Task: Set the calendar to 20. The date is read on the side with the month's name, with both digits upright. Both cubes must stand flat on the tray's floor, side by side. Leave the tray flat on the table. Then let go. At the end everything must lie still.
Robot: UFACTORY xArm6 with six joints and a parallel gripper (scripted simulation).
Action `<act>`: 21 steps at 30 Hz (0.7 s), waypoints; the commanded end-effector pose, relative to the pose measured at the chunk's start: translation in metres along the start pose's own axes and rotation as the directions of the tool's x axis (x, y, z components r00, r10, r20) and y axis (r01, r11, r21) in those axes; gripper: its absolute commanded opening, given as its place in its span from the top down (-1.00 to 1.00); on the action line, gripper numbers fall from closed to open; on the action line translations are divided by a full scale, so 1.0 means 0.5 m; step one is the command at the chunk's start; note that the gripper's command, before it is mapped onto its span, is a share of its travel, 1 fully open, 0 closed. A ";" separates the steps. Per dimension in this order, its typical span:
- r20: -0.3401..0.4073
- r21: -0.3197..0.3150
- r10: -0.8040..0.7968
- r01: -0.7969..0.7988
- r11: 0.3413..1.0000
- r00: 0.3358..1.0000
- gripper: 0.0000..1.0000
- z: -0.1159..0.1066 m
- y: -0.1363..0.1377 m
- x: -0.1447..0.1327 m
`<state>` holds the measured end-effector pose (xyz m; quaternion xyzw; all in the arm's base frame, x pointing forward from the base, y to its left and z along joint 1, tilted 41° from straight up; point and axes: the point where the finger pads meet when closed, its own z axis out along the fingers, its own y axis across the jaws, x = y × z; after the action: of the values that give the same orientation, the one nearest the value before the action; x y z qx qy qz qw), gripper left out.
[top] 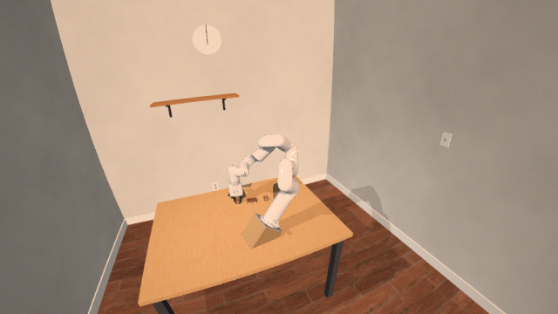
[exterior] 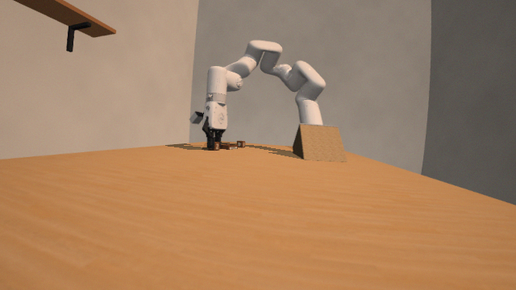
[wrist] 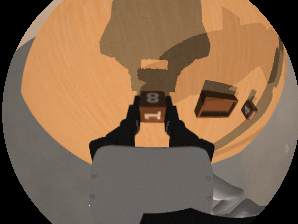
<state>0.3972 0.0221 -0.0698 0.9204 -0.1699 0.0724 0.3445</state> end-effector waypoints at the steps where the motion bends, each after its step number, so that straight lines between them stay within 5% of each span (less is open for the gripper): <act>1: -0.002 0.003 0.001 -0.001 1.000 1.000 0.43 -0.003 -0.002 0.002; 13: -0.002 0.003 0.001 -0.001 1.000 1.000 0.43 -0.003 -0.002 0.002; 21: -0.002 0.003 0.001 -0.001 1.000 1.000 0.18 -0.003 -0.002 0.002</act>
<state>0.3973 0.0221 -0.0698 0.9204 -0.1699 0.0725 0.3445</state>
